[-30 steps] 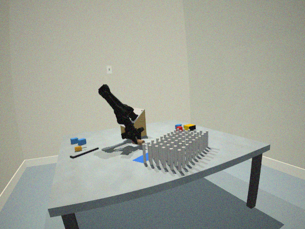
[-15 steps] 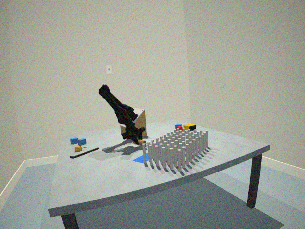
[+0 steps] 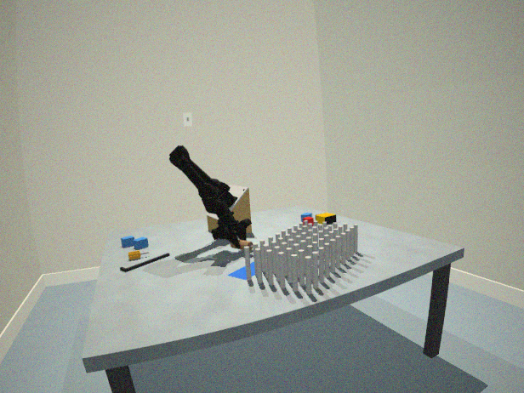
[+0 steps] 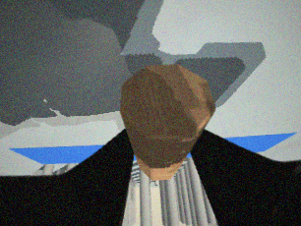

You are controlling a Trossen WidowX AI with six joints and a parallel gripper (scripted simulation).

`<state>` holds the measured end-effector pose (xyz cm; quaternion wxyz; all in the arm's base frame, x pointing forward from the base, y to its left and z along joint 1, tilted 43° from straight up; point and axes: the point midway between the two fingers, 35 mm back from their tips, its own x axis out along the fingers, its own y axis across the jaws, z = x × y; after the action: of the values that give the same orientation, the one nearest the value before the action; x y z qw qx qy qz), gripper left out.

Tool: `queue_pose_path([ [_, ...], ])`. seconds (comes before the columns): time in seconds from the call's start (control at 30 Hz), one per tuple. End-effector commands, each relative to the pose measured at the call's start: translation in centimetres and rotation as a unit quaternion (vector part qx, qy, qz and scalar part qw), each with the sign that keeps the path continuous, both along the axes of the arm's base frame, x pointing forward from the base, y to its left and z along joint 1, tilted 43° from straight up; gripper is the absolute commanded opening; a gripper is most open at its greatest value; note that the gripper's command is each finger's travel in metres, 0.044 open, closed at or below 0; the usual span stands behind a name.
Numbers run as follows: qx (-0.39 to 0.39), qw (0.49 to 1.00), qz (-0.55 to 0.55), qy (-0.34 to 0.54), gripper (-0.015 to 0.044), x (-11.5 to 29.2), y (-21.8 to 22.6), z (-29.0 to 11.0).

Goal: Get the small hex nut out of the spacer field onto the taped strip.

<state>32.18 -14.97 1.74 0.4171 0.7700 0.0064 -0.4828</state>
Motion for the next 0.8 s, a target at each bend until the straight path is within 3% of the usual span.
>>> queue_pose_path([
  [0.0,-0.001,1.0,0.0,-0.004,0.0,0.6,0.1,0.1],
  [0.77,-0.001,1.0,0.0,-0.005,0.0,2.1,0.6,-0.3],
])
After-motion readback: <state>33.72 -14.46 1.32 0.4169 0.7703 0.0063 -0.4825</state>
